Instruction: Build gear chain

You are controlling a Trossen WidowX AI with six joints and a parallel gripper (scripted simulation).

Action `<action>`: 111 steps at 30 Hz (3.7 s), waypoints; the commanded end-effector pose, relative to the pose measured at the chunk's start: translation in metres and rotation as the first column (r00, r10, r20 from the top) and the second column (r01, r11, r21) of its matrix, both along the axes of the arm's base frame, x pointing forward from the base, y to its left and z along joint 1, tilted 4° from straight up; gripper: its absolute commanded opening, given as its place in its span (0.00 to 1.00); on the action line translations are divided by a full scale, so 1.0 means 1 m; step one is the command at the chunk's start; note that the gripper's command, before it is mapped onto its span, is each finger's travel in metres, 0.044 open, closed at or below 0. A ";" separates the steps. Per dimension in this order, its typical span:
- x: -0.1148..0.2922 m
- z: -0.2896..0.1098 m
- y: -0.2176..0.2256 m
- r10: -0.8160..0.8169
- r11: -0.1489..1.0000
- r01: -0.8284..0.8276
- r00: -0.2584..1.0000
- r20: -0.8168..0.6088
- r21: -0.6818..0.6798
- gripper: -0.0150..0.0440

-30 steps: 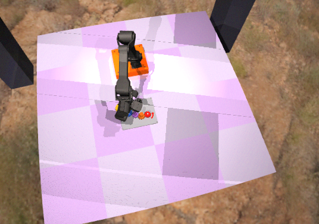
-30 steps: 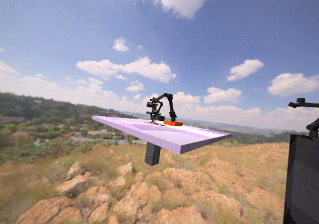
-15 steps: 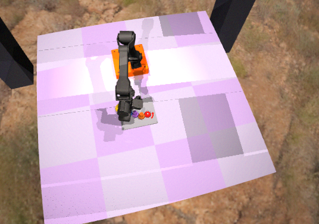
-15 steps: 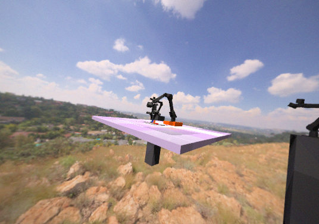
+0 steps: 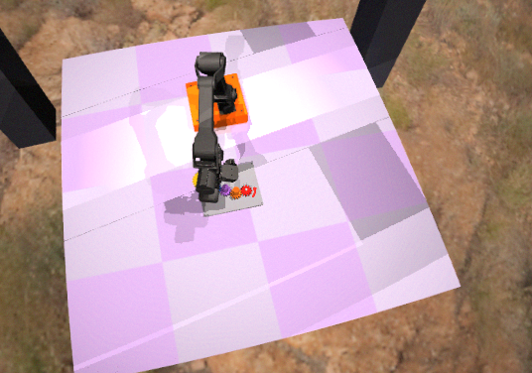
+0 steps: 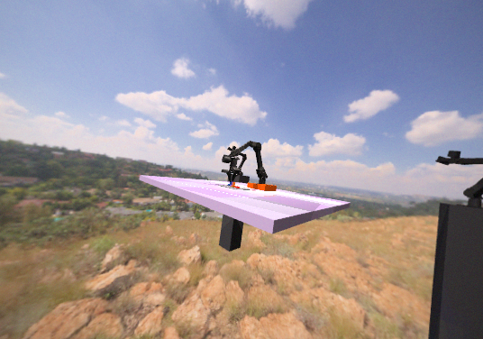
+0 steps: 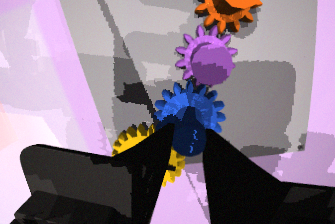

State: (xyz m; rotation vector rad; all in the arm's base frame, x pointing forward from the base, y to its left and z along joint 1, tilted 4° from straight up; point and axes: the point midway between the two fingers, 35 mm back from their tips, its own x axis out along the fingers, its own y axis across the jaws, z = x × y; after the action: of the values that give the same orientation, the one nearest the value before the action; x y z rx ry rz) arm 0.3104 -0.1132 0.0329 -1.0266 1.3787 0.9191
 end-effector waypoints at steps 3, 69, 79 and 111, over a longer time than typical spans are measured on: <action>-0.001 -0.002 0.001 -0.111 0.994 0.111 0.994 0.008 0.001 0.25; -0.006 0.087 0.008 -0.142 0.990 0.142 0.990 0.006 0.005 1.00; -0.006 0.087 0.008 -0.142 0.990 0.142 0.990 0.006 0.005 1.00; -0.052 0.106 0.307 -0.141 0.989 0.141 0.990 -0.004 0.042 1.00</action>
State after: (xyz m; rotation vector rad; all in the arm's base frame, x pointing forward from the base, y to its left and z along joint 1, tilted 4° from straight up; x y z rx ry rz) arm 0.2809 0.1578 0.1352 -0.8918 1.4048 0.8370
